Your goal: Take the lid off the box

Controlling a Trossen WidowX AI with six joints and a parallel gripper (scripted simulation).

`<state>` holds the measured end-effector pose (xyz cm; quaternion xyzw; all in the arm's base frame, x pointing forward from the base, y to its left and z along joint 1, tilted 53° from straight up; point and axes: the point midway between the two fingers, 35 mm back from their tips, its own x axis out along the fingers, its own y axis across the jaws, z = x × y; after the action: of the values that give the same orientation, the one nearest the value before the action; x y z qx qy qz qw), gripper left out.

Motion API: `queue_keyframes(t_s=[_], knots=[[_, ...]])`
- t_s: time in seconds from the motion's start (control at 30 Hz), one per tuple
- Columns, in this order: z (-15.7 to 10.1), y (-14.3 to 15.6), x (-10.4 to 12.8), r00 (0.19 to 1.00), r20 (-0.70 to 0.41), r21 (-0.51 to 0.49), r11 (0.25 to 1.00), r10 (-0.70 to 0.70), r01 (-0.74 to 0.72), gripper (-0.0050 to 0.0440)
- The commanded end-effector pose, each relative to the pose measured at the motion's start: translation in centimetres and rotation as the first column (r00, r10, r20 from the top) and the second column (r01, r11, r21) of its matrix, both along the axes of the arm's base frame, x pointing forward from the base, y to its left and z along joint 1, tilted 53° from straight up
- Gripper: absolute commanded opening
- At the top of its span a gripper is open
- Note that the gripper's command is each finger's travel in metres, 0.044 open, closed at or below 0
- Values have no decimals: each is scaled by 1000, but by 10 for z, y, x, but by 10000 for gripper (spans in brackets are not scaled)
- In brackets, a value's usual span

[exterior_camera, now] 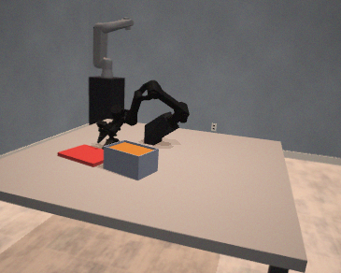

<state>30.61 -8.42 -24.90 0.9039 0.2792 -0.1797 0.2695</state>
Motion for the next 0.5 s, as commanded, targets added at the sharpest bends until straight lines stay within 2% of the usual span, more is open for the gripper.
queue_keyframes(t_s=[0.0, 0.47], knots=[[3, -3, 4, 1000, 5, 1, 1000, 14, -14, 275], [-1, 1, 2, 1000, -2, 3, 1000, 7, -7, 275]])
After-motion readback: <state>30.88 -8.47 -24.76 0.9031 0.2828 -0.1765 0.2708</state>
